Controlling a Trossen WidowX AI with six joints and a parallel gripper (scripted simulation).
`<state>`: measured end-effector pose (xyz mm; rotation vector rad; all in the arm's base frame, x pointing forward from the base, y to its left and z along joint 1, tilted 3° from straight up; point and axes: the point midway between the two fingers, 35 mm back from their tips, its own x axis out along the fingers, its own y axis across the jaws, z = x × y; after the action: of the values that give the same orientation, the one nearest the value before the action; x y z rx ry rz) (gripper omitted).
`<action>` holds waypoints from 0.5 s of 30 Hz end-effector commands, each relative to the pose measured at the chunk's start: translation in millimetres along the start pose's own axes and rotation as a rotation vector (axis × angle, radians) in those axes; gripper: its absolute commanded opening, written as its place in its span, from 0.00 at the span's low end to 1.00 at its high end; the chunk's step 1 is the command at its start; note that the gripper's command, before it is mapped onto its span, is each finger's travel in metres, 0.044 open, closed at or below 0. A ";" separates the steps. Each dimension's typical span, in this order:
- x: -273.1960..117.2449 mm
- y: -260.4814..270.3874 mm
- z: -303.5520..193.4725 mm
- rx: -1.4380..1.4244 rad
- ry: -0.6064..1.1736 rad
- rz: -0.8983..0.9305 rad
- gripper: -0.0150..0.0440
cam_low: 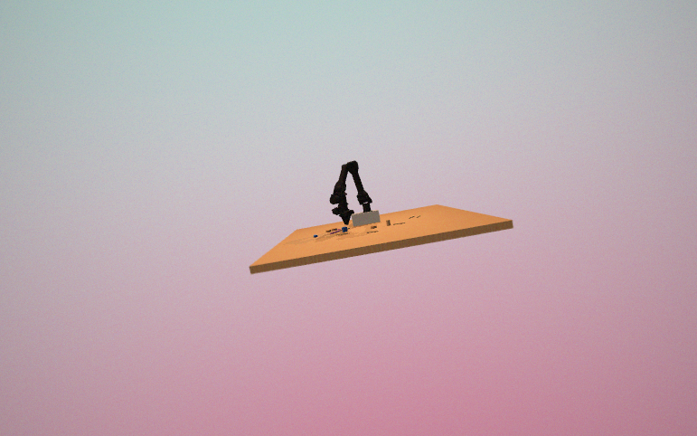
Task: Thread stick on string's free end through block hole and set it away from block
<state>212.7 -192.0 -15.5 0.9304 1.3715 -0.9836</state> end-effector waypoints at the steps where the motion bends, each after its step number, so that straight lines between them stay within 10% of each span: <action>1: 8.5 -0.6 -2.2 0.002 0.006 0.001 0.47; 15: 31.3 -1.8 -4.5 0.002 0.006 0.000 0.47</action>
<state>210.3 -190.8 -33.5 0.9315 1.3674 -0.9853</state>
